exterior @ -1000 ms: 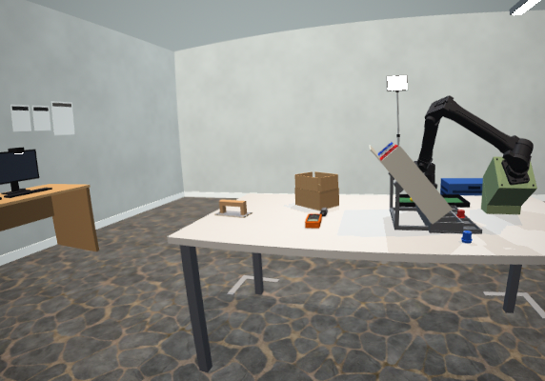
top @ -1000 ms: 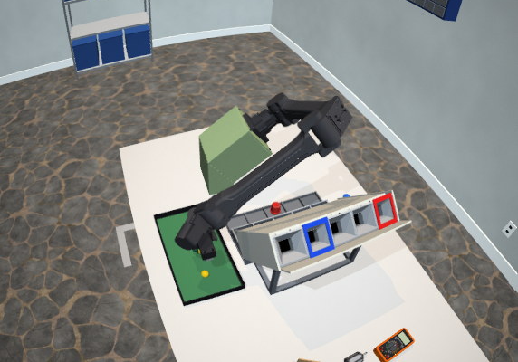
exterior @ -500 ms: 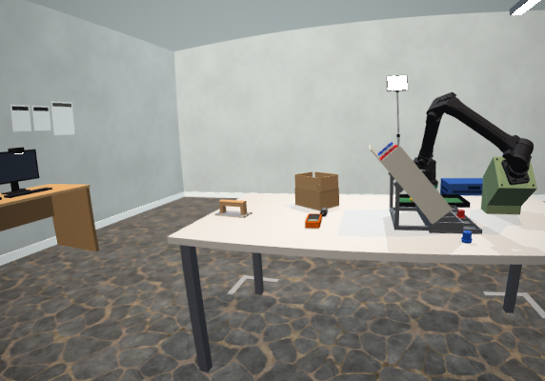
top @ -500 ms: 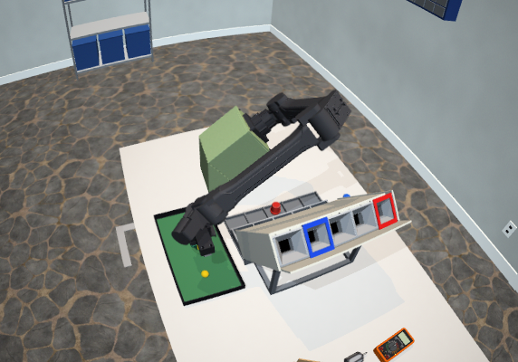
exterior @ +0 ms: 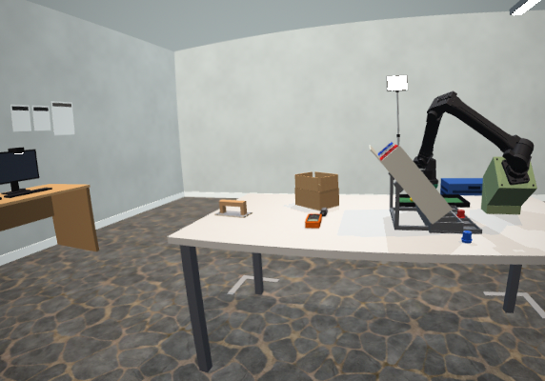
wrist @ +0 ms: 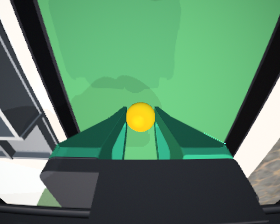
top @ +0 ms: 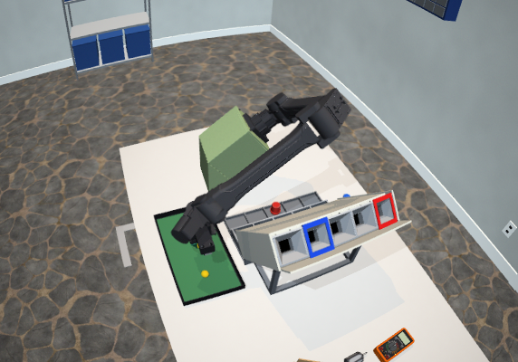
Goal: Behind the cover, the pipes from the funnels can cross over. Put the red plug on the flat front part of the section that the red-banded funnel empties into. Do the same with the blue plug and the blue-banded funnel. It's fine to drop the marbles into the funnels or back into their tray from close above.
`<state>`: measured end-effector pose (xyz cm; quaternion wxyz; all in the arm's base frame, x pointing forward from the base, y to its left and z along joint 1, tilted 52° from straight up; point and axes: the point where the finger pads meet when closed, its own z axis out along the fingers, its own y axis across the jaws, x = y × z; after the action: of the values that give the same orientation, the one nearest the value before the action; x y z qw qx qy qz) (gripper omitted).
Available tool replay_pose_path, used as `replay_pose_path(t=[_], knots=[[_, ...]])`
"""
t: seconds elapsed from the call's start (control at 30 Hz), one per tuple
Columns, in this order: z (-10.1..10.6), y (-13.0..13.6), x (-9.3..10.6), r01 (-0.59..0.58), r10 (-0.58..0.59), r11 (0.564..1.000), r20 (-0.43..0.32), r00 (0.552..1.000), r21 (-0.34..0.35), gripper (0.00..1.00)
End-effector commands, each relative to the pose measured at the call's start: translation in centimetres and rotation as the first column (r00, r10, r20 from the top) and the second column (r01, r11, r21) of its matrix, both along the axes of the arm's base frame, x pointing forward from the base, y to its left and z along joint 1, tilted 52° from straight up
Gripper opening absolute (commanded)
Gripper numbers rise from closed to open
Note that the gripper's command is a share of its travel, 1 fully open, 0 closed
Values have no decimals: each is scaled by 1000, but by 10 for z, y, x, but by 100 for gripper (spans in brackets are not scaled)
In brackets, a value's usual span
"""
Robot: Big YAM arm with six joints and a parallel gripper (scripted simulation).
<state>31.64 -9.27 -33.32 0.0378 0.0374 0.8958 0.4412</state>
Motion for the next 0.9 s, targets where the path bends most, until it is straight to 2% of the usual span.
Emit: replay_pose_path(t=[0.0, 0.3, 0.37, 0.57, 0.73, 0.87], knots=[[15, -38, 21, 23, -20, 999, 60, 998, -38, 0], [46, -79, 14, 22, -20, 999, 61, 998, -43, 0], [46, -79, 14, 22, -20, 999, 61, 998, -43, 0], [64, -102, 10, 22, -19, 999, 62, 998, -46, 0], [70, -108, 9, 23, -21, 999, 63, 998, -46, 0], [66, -100, 12, 1, 2, 999, 63, 998, -45, 0]])
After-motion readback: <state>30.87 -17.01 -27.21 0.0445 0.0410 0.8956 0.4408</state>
